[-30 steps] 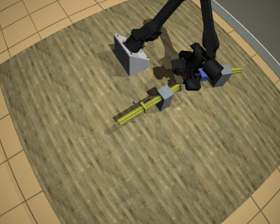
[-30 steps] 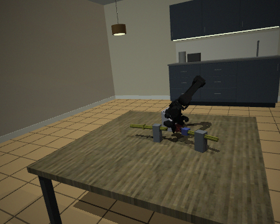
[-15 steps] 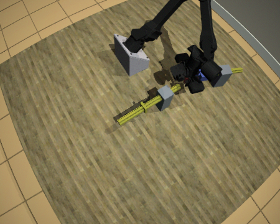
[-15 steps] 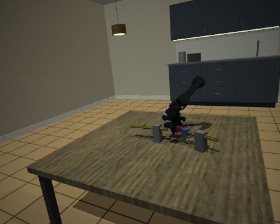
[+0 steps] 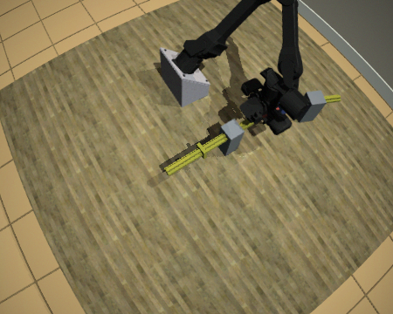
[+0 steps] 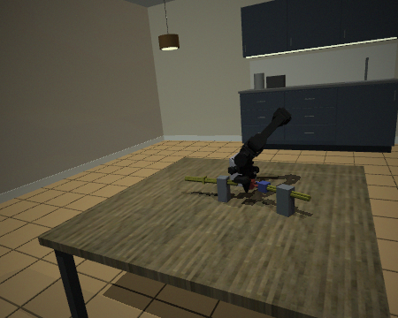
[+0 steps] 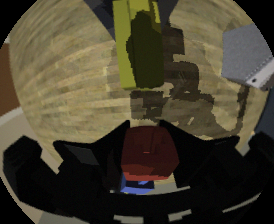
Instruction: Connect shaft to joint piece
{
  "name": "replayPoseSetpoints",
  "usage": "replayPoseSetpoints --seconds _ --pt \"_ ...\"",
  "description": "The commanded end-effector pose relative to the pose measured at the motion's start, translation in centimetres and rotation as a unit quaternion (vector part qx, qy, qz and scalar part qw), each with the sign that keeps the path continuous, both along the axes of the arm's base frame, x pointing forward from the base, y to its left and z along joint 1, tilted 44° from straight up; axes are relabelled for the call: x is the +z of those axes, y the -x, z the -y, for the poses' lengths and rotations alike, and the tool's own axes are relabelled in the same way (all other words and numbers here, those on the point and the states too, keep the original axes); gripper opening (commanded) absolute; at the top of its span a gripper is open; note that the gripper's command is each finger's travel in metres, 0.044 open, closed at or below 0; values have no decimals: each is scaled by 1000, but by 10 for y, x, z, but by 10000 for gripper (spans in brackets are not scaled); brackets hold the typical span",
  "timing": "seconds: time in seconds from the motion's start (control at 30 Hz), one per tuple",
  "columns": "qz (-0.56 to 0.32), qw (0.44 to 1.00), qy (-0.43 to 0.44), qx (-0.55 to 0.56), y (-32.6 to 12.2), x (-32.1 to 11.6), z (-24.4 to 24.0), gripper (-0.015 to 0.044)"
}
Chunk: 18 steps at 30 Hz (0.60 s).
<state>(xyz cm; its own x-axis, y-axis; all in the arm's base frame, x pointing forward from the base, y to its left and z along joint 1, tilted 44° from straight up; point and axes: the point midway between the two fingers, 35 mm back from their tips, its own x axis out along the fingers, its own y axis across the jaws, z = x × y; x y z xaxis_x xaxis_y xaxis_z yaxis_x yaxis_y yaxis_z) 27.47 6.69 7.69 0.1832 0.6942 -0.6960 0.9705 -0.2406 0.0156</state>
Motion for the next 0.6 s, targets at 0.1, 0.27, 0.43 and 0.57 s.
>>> replayPoseSetpoints --seconds 0.1,0.27,0.43,0.57 --pt "24 999 -9 22 -3 -1 0 0" --pt "25 999 -9 23 -3 -1 -1 0" --pt "22 1000 -8 21 -2 -1 -1 0" --pt "22 1000 -8 21 -2 -1 -1 0"
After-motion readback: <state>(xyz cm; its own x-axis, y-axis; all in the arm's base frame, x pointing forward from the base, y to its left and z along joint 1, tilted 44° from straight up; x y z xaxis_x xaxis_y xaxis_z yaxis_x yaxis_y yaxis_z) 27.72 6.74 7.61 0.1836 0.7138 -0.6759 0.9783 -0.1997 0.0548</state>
